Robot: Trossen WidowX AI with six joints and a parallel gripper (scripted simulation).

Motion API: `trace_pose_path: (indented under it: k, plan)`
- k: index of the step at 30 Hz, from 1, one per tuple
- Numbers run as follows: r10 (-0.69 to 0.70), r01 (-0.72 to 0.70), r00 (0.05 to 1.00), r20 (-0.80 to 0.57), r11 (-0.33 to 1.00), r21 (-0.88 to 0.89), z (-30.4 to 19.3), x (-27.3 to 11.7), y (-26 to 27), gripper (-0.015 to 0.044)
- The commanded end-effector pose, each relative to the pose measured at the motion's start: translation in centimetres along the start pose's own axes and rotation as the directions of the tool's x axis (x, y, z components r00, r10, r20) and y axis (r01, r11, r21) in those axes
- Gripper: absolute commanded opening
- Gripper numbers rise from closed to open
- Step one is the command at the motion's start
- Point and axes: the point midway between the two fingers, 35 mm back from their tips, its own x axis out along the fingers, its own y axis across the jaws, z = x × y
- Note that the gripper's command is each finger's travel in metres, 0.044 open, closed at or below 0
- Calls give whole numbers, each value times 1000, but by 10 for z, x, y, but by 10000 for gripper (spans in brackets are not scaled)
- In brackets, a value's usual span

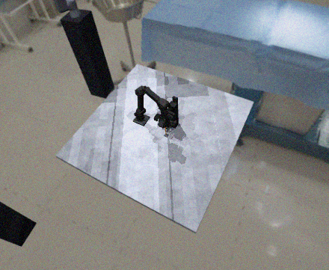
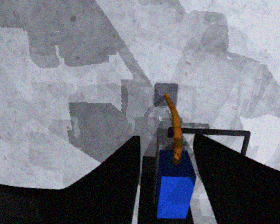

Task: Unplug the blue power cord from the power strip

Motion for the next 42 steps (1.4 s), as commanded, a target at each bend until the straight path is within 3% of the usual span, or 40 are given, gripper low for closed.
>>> trace_pose_path:
  k: [1,42]
  plan:
    - [-32,33,999,-18,998,56,0,0,-10,160]
    - [-31,33,999,-21,998,57,-40,3,-8,160]
